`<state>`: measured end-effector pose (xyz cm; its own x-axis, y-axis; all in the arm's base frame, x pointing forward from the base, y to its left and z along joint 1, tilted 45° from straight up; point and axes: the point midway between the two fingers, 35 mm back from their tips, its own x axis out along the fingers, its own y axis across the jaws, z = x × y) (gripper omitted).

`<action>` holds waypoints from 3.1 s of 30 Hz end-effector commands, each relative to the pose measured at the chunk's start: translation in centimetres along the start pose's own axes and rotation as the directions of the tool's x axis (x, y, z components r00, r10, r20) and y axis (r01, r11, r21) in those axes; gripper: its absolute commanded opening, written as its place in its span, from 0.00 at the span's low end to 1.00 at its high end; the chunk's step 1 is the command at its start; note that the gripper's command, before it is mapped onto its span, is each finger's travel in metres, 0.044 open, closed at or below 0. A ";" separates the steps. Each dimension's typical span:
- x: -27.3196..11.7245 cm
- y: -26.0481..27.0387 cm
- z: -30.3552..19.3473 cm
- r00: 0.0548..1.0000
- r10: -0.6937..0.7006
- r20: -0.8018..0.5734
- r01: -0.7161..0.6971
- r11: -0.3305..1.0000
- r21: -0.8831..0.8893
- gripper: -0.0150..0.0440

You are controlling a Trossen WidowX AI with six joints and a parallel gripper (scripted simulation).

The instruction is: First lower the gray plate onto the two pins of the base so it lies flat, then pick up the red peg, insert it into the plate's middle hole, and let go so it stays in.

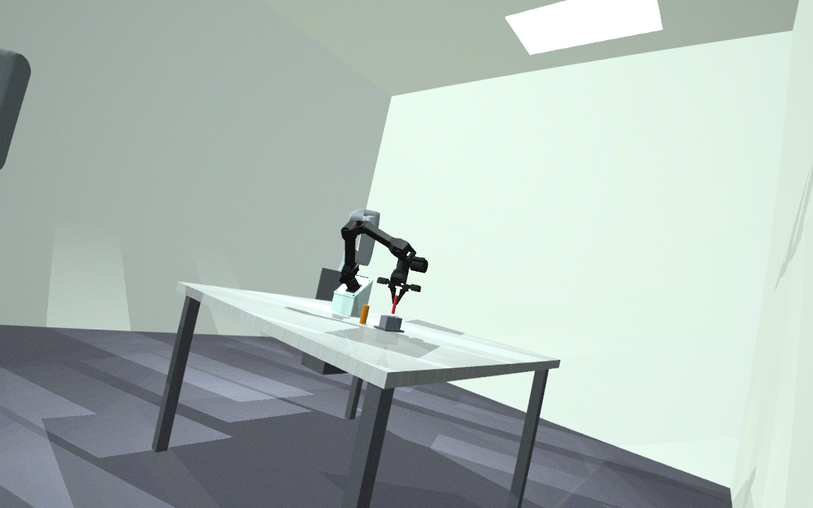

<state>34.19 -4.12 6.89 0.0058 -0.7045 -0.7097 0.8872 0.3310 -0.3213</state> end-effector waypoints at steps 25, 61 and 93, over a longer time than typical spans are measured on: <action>-0.2 -0.2 0.5 1.000 0.004 0.007 -0.004 1.000 0.000 0.25; -0.2 0.1 0.3 1.000 0.005 0.006 -0.005 1.000 0.000 0.25; 0.6 -0.1 0.3 1.000 0.005 0.005 -0.005 1.000 -0.001 0.25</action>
<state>34.36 -4.40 7.11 0.0176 -0.7030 -0.7110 0.8895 0.3358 -0.3100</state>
